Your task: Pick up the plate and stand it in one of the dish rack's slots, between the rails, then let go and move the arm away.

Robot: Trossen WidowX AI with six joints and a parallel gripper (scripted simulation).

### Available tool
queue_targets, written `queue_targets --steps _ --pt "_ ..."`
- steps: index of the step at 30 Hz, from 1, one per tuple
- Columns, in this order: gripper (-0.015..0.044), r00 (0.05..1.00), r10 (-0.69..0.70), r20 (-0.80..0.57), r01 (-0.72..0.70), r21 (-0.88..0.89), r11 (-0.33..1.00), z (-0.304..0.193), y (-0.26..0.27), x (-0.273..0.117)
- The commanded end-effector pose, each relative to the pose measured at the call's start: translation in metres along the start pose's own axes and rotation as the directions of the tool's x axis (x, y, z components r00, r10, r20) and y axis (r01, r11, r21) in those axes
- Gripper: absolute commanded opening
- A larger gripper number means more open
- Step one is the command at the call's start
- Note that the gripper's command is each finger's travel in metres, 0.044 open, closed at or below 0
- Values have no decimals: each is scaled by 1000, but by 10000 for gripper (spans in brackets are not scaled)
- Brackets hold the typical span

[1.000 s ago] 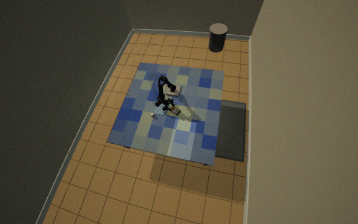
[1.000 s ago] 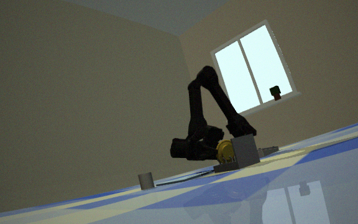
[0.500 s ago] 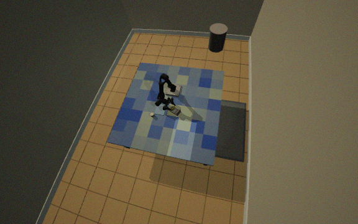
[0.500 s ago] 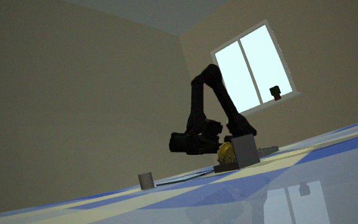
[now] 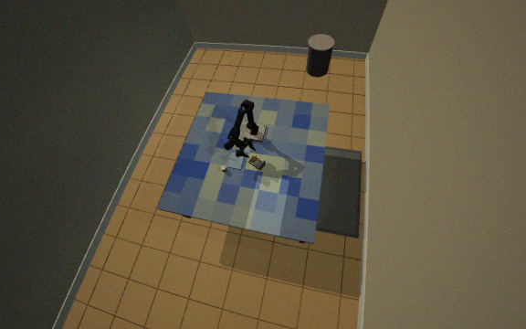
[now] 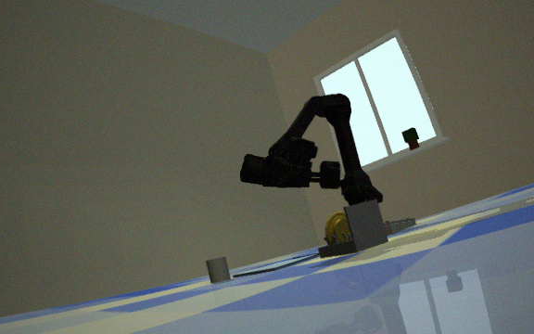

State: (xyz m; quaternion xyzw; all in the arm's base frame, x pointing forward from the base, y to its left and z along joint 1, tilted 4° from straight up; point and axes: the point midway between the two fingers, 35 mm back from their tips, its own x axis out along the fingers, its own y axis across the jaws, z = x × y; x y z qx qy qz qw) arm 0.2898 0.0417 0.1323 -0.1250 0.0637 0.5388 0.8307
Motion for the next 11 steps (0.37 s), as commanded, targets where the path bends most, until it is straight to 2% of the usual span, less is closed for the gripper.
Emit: queue_targets --steps 1,11 --pt "400 997 0 -74 5 66 998 2 -7 -2" --pt "400 953 15 -302 74 282 957 1 -16 -10"
